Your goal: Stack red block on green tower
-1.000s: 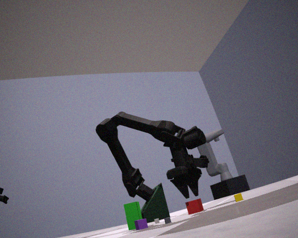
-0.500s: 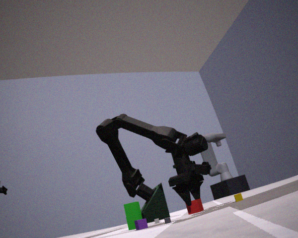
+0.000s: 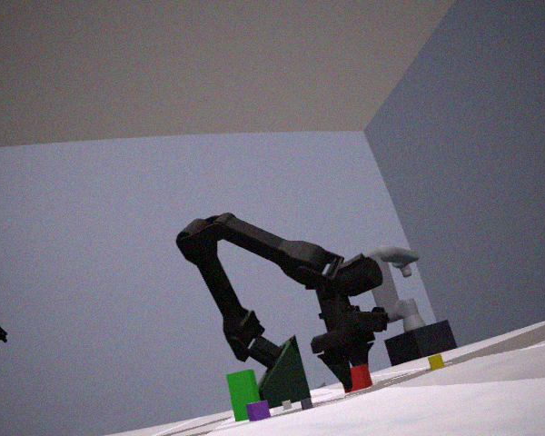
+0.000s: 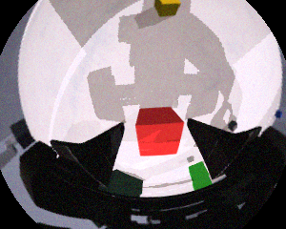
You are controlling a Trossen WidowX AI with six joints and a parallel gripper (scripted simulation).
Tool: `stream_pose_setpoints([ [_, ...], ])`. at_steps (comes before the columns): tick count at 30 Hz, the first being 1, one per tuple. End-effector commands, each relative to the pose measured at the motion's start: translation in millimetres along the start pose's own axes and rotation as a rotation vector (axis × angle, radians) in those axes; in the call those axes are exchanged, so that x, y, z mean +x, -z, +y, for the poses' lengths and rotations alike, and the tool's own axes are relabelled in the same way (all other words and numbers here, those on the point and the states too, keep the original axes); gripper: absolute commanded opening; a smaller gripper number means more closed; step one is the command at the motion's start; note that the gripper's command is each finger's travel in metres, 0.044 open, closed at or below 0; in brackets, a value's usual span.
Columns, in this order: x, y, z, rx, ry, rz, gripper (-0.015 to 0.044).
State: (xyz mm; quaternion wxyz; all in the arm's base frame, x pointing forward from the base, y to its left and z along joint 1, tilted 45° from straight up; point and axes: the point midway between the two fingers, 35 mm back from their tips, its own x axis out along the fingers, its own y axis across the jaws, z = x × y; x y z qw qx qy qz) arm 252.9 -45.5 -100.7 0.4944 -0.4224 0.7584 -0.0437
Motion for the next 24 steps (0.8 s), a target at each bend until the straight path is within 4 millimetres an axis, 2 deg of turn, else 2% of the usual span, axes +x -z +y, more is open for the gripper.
stream_pose_setpoints([
  [1,1.7,0.7,0.6,-0.006,0.004,0.002,0.044],
  [10,1.3,0.7,0.7,-0.006,0.004,0.002,0.044],
  [20,1.3,0.7,0.7,-0.006,0.004,0.002,0.0177],
  [24,1.3,0.7,0.7,-0.006,0.004,0.002,0.0151],
])
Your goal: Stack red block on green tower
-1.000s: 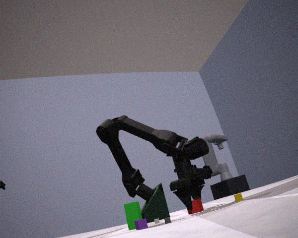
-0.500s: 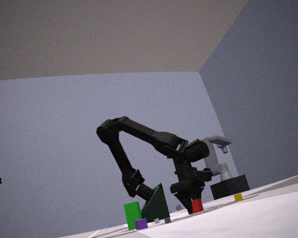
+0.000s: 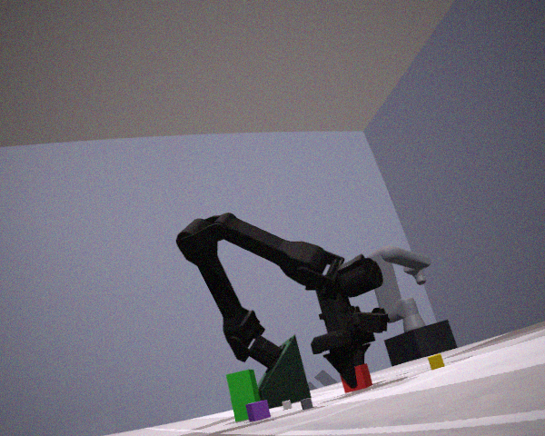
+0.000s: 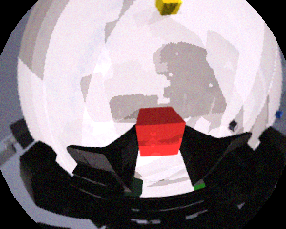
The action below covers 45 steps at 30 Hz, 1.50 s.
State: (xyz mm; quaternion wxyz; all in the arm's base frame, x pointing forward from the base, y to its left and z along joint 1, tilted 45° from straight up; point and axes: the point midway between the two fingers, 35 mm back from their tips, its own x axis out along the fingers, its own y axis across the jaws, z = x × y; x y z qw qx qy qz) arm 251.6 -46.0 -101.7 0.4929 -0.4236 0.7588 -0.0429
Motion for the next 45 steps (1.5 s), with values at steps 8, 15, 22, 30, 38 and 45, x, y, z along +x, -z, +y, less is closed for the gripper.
stream_pose_setpoints([
  [8,-13,-1,0,-0.002,0.003,-0.001,0.0],
  [15,-47,-1,0,-0.002,0.001,-0.002,0.0],
  [22,-82,-1,1,-0.003,0.0,-0.003,0.0],
  [30,-119,-1,1,-0.003,-0.001,-0.003,0.0],
  [38,-120,-1,1,-0.003,-0.001,-0.004,0.0],
  [45,-124,21,-28,-0.007,-0.007,-0.011,0.0],
])
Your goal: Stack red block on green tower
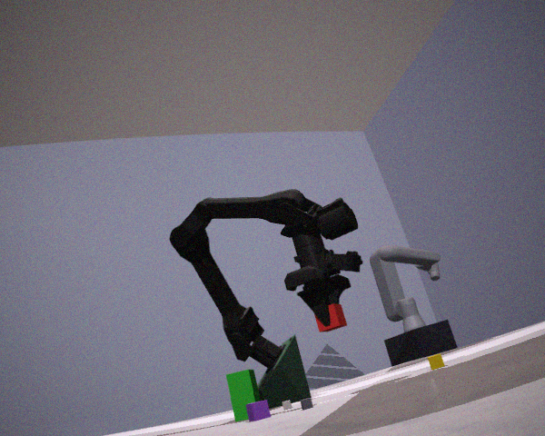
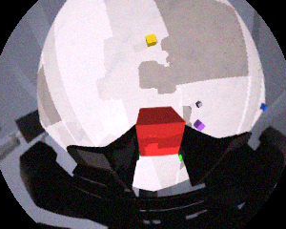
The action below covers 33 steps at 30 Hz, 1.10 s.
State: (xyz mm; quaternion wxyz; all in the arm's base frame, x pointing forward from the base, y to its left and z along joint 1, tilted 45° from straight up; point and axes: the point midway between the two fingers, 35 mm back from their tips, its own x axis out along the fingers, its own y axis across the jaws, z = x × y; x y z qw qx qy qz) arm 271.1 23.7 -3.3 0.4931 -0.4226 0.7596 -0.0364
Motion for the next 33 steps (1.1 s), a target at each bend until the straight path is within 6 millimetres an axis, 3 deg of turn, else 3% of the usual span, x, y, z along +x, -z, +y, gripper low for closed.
stream_pose_setpoints([
  [1,-3,14,-18,0.001,0.001,-0.007,0.0],
  [18,-5,87,-78,0.0,0.002,-0.008,0.0],
  [33,0,153,-103,0.003,0.013,0.011,0.0],
])
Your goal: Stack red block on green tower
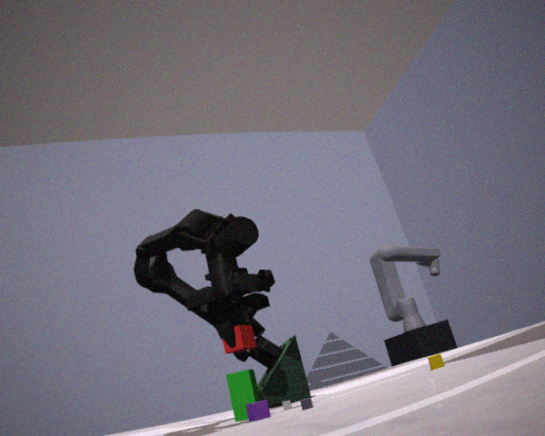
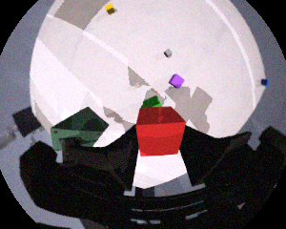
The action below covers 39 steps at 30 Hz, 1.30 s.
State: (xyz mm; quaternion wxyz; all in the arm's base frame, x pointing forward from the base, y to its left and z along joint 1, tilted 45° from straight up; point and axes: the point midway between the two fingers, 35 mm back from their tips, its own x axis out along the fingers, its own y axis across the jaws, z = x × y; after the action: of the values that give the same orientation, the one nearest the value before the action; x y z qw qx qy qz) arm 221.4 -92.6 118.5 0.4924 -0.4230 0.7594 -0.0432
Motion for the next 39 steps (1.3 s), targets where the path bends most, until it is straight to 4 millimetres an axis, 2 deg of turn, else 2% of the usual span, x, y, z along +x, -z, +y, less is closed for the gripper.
stream_pose_setpoints([
  [1,1,11,-1,-0.006,0.005,0.005,0.0],
  [8,11,11,-1,-0.006,0.006,0.005,0.0],
  [16,36,12,-2,-0.006,0.007,0.006,0.0],
  [37,36,12,-2,-0.006,0.007,0.005,0.0],
  [39,37,12,-1,-0.005,0.002,0.005,0.0053],
])
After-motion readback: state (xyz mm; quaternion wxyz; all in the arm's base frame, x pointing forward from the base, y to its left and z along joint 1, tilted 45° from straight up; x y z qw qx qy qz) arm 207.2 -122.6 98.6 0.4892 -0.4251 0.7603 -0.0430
